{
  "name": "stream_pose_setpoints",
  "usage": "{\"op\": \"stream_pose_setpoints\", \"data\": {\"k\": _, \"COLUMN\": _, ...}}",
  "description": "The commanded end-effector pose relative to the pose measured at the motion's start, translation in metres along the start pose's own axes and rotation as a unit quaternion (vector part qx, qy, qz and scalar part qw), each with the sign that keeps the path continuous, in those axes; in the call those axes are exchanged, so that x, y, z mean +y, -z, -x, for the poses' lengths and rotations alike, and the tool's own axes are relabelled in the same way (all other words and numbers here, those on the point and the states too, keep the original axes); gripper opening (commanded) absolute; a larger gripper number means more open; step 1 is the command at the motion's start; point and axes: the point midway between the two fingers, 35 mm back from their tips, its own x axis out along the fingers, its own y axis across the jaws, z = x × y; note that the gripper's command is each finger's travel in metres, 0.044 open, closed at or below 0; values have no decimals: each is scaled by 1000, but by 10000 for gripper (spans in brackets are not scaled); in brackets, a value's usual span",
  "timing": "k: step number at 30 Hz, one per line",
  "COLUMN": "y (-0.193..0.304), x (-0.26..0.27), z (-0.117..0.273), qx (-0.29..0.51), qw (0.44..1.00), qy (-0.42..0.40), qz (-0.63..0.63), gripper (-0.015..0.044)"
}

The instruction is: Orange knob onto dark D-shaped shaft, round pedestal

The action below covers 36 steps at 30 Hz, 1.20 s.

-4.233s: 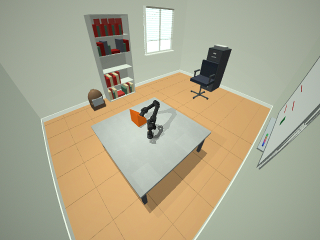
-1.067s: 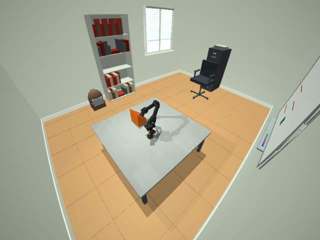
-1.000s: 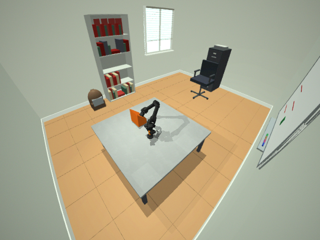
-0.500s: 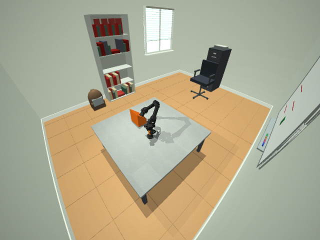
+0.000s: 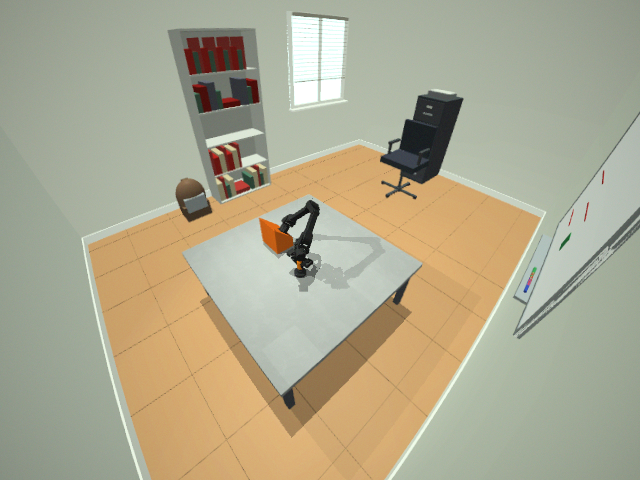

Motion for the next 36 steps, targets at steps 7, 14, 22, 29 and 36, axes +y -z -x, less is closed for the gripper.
{"op": "stream_pose_setpoints", "data": {"k": 7, "y": 0, "x": -1, "z": -1, "qx": 0, "qw": 1000, "qy": 1, "qz": 4, "gripper": 0}}
{"op": "stream_pose_setpoints", "data": {"k": 14, "y": 0, "x": -2, "z": 4, "qx": 0, "qw": 1000, "qy": 1, "qz": 9, "gripper": 0}}
{"op": "stream_pose_setpoints", "data": {"k": 22, "y": 1, "x": -1, "z": 1, "qx": 0, "qw": 994, "qy": 1, "qz": 109, "gripper": 0}}
{"op": "stream_pose_setpoints", "data": {"k": 29, "y": 0, "x": 0, "z": 0, "qx": 0, "qw": 994, "qy": 1, "qz": 109, "gripper": 0}}
{"op": "stream_pose_setpoints", "data": {"k": 36, "y": 0, "x": -1, "z": -1, "qx": 0, "qw": 994, "qy": 1, "qz": 109, "gripper": 0}}
